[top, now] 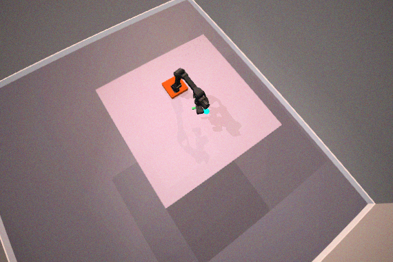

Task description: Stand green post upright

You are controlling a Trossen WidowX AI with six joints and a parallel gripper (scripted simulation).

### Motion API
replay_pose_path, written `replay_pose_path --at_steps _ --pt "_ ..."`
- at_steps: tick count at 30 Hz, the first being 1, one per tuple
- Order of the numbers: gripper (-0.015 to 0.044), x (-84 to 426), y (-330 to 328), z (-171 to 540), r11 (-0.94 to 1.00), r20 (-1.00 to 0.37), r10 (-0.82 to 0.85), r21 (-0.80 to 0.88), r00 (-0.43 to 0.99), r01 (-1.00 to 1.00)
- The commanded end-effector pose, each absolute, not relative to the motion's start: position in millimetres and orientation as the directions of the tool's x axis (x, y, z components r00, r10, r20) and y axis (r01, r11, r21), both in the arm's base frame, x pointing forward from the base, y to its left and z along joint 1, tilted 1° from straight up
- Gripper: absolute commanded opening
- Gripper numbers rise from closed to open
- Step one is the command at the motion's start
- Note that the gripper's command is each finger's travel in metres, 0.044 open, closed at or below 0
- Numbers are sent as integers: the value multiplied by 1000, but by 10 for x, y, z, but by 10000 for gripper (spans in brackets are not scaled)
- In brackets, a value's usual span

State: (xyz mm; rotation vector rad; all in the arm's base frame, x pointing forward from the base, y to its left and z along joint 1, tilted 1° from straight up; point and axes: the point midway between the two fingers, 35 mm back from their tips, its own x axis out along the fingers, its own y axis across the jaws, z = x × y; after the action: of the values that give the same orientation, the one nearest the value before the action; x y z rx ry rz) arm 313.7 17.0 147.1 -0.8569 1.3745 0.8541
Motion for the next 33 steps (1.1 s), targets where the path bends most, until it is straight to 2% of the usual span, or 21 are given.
replay_pose_path --at_steps 1,33 --pt "22 3187 254 1479 450 -1000 4 -14 18 -893" --pt "22 3442 1046 1459 438 -1000 -2 -18 18 -899"
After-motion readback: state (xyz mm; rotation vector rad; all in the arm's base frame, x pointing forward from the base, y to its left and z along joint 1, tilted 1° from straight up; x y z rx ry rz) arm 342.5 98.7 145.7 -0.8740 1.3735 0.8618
